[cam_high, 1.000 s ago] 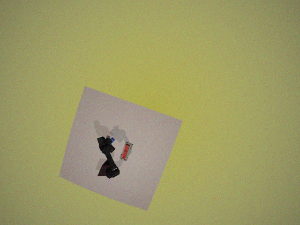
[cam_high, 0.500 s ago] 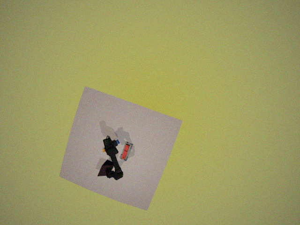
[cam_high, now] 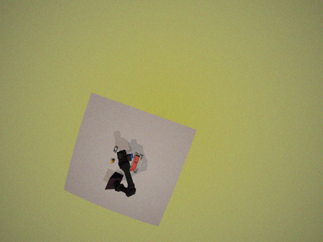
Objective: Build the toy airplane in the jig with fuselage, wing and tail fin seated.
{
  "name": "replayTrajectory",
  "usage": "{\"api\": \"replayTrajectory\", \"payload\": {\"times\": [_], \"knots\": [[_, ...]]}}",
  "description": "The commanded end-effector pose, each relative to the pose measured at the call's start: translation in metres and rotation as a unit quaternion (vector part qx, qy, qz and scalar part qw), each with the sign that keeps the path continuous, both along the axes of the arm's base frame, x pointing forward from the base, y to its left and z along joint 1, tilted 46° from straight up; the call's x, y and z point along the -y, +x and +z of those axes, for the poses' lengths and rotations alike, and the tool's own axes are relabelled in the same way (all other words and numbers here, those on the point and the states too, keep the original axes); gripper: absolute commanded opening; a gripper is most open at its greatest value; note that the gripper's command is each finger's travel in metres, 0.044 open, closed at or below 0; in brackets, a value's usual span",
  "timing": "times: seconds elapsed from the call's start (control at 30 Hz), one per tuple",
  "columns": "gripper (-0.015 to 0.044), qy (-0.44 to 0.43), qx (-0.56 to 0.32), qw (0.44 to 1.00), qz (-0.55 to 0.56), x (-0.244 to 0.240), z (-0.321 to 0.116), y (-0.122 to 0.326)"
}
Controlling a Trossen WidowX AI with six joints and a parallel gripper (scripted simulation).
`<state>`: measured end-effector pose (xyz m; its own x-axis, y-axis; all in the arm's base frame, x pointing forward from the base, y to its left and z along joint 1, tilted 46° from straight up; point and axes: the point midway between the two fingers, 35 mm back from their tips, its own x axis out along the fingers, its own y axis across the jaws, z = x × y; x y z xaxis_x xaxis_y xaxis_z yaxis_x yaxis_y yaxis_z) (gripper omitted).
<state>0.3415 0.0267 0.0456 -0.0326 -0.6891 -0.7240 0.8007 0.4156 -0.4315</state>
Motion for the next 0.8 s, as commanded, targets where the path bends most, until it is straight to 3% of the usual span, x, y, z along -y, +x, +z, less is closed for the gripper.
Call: {"api": "replayTrajectory", "payload": {"times": [0.0, 0.77], "knots": [[0.0, -0.004, 0.032, 0.999, -0.028, 0.012, 0.01, -0.003], [0.0, -0.022, 0.174, 0.969, -0.177, 0.072, 0.044, -0.031]]}}
